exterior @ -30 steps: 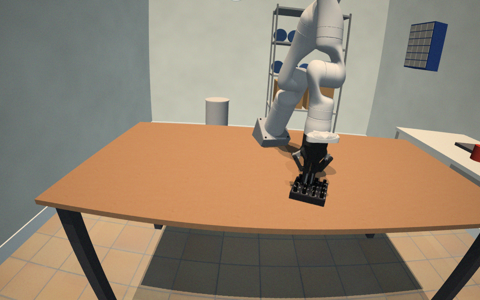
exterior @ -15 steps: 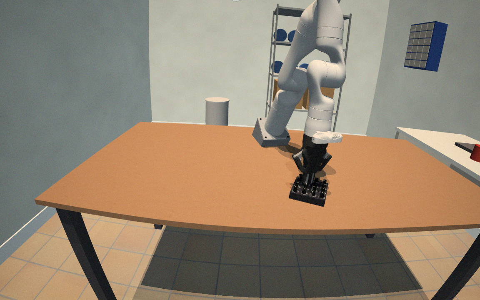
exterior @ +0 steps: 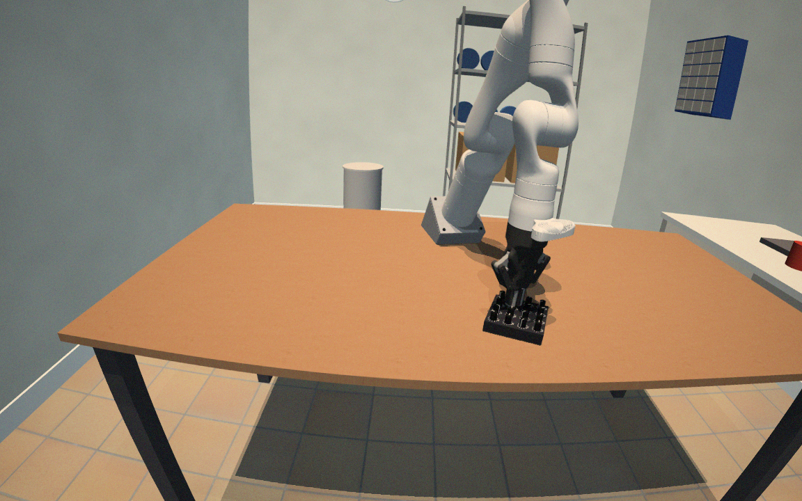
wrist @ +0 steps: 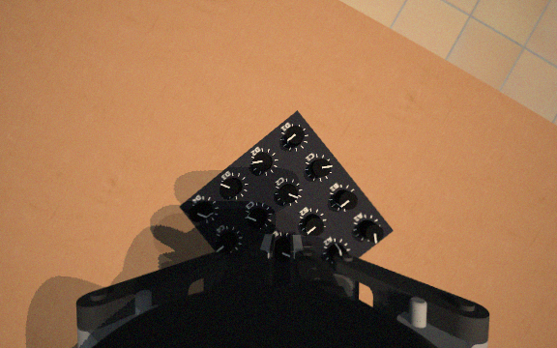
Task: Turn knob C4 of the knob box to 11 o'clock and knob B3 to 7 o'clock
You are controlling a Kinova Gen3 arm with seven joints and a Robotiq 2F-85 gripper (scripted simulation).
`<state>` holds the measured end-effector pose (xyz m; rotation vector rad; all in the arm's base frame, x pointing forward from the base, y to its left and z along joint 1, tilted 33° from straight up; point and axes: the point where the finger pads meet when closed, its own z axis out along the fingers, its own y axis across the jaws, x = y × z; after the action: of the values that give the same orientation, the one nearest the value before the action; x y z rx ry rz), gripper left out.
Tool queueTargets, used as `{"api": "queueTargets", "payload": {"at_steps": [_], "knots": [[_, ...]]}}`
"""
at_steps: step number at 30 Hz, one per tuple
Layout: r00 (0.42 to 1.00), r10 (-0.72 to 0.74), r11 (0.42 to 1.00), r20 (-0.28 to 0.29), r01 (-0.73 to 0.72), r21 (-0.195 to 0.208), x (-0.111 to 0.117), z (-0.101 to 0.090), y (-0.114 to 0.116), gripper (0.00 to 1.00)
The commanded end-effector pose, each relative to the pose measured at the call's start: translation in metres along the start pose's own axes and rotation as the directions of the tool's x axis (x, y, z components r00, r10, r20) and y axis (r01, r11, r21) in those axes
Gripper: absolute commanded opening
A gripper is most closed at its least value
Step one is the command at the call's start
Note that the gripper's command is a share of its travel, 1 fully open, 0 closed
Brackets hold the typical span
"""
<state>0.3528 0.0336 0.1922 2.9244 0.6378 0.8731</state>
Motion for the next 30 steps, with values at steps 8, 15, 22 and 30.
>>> {"api": "queueTargets", "payload": {"at_steps": [8,15,22,30], "knots": [[0.992,-0.127,0.992,-0.005,0.127,0.008,0.0003,-0.0002,0.0002,0.08],[0.970,-0.244,0.970,-0.006,0.244,0.007,0.0003,-0.0002,0.0002,0.08],[0.937,-0.350,0.937,-0.007,0.350,0.006,0.0002,-0.0002,0.0002,0.08],[0.904,-0.428,0.904,-0.007,0.428,0.006,0.0002,-0.0002,0.0002,0.08]]}}
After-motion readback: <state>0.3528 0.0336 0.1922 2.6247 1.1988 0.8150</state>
